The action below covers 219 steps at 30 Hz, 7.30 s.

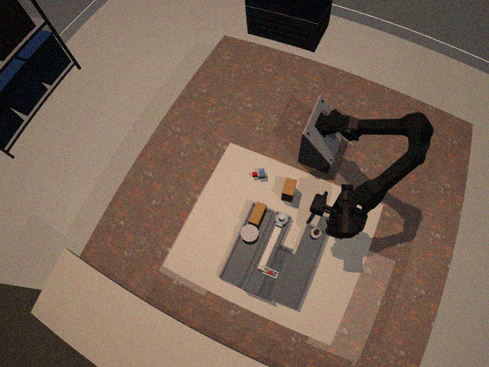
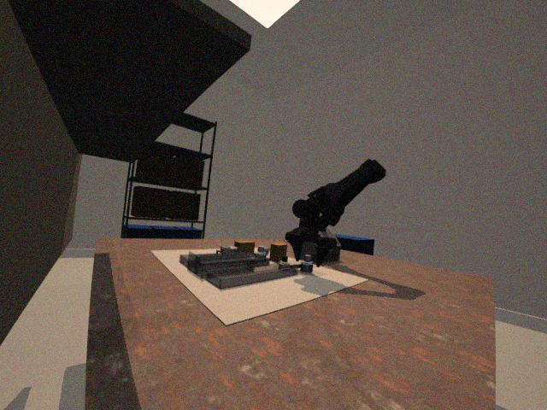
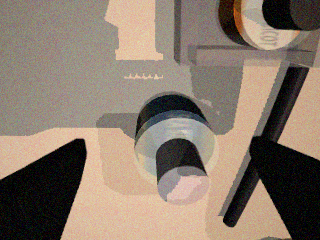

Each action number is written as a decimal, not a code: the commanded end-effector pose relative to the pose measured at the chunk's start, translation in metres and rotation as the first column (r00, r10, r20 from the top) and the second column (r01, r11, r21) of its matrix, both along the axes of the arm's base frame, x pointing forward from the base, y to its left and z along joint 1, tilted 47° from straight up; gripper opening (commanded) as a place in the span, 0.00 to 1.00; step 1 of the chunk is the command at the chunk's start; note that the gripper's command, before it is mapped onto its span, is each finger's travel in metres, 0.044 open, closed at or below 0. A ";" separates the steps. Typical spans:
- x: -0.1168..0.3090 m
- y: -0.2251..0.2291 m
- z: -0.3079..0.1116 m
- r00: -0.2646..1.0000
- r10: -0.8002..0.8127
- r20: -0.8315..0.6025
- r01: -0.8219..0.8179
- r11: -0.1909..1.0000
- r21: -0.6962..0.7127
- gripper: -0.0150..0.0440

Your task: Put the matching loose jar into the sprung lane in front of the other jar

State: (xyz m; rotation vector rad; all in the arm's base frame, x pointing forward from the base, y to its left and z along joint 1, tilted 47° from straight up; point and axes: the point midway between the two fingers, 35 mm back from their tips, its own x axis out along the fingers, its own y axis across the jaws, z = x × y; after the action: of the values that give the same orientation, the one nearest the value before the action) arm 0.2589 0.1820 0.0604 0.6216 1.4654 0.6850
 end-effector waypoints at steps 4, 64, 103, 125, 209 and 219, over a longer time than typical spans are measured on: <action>-0.002 0.004 -0.006 1.000 -0.005 -0.007 0.005 1.000 -0.005 0.96; 0.023 -0.107 0.000 1.000 0.003 0.006 -0.003 1.000 -0.018 0.25; 0.030 -0.132 -0.111 1.000 0.021 0.023 -0.021 1.000 -0.013 0.25; 0.038 -0.132 -0.111 0.999 0.021 0.024 -0.021 1.000 -0.013 0.25; 0.069 -0.132 -0.107 0.999 0.021 0.025 -0.021 1.000 -0.013 0.25; 0.073 -0.132 -0.106 0.999 0.021 0.025 -0.021 1.000 -0.013 0.25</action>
State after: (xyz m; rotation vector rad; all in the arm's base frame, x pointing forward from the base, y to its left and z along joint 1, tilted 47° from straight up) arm 0.3187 0.0524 -0.0507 0.5954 1.4919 0.6935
